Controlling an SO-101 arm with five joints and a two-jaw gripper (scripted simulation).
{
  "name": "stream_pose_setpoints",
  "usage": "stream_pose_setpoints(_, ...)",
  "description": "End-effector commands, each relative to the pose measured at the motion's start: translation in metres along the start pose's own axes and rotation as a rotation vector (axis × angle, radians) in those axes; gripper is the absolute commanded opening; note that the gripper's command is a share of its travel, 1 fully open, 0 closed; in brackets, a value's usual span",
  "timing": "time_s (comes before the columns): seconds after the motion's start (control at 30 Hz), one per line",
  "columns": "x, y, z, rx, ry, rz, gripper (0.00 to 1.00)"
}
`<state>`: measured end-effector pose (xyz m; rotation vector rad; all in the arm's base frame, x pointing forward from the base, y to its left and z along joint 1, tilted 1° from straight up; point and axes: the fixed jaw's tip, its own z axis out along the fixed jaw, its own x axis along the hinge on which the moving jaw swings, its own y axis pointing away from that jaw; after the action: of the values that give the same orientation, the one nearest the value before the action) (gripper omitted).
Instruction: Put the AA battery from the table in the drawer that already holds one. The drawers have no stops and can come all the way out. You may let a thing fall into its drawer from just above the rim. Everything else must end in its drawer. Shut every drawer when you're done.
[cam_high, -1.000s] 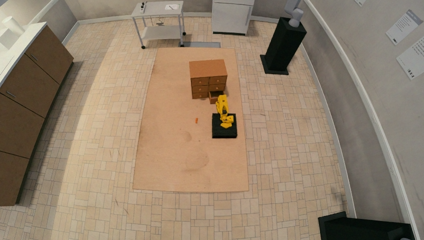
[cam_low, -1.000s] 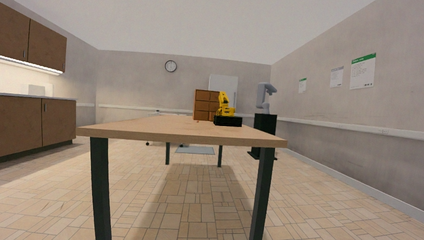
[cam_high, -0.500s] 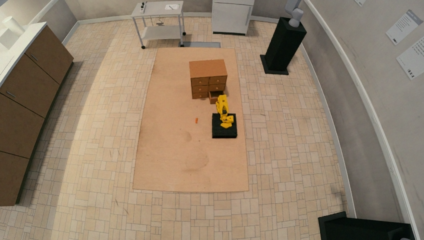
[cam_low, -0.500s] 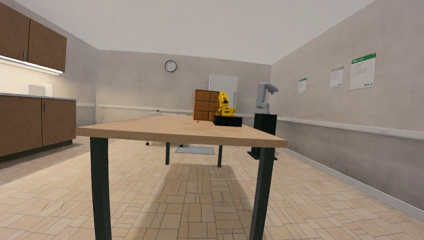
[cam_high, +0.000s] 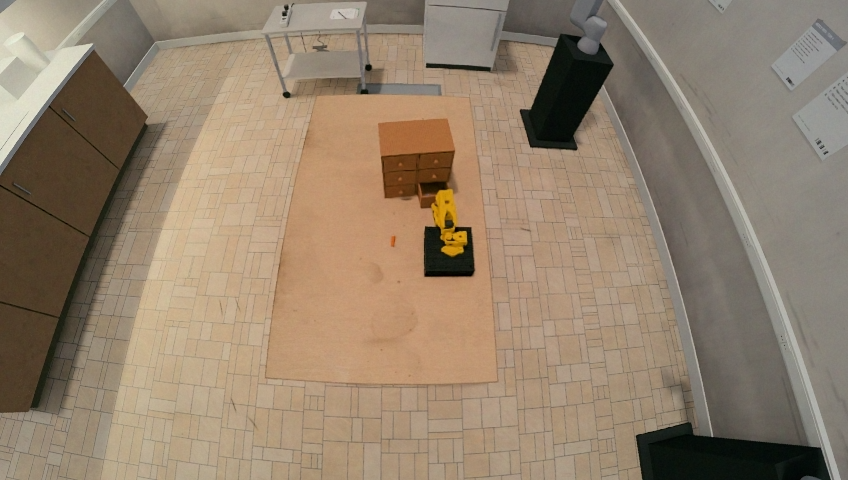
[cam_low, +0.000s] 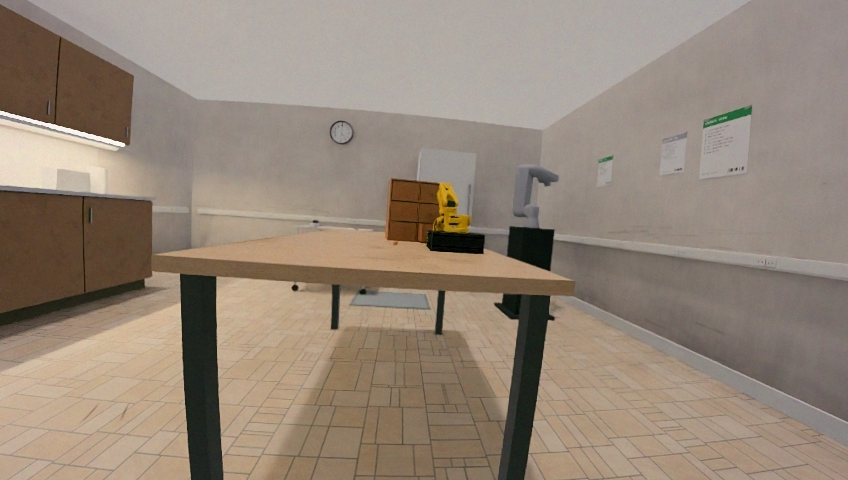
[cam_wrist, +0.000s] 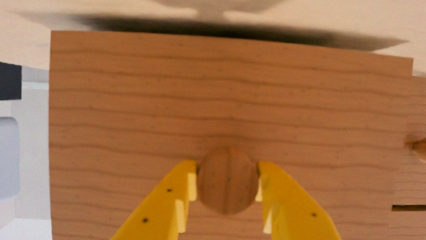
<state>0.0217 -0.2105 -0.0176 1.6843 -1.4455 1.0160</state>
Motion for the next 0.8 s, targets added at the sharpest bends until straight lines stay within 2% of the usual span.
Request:
stream_pose_setpoints(0.0, -0.0005, -0.002, -0.0015, 0.008, 0.0, 0.007, 0.12)
stream_pose_setpoints(0.53, -0.0005, -0.002, -0.0015, 0.009, 0.0, 0.007, 0.21)
stream_pose_setpoints(0.77, -0.0005, -0.0028, -0.0043, 0.012, -0.007, 0.014, 0.21)
